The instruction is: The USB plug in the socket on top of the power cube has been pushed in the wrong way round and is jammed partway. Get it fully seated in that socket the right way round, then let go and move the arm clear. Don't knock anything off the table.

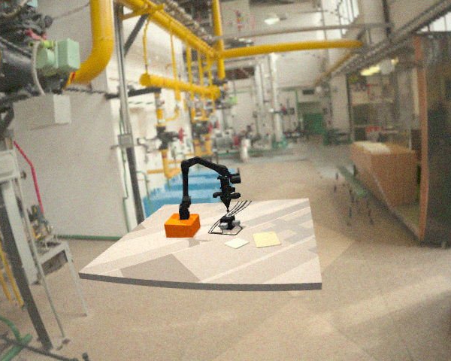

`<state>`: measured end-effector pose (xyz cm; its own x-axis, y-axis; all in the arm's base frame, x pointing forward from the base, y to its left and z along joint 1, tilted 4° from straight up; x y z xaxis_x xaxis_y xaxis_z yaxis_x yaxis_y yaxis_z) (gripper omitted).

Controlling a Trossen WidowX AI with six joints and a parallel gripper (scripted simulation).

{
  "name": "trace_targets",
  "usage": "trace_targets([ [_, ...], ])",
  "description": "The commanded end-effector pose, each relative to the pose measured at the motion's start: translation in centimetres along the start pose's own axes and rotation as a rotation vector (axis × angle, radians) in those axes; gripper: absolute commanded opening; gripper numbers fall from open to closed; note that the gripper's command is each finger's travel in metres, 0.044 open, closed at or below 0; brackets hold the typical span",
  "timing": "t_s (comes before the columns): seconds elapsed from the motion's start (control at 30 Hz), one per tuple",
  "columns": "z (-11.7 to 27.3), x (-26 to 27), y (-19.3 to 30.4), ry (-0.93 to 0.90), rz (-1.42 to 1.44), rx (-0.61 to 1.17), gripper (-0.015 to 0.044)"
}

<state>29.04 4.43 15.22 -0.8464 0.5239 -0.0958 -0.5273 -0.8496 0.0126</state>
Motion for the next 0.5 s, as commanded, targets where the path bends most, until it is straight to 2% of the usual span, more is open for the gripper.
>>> trace_targets([
  [0.0, -0.08, 0.04, 0.03, -0.002, -0.099, 0.002, 0.0000],
  [0.47, -0.09, 0.04, 0.03, -0.001, -0.468, 0.002, 0.0000],
])
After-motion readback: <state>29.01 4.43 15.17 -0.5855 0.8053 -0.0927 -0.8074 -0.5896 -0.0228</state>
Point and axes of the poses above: the point midway between the two fingers, 35 mm back from their tips, its own z axis back along the fingers, its own x axis across the jaws, y = z × x, the point moved 6 cm from there along z, back along the fingers, and after that the axes turned 3 degrees about -z, right-handed, at the moved point
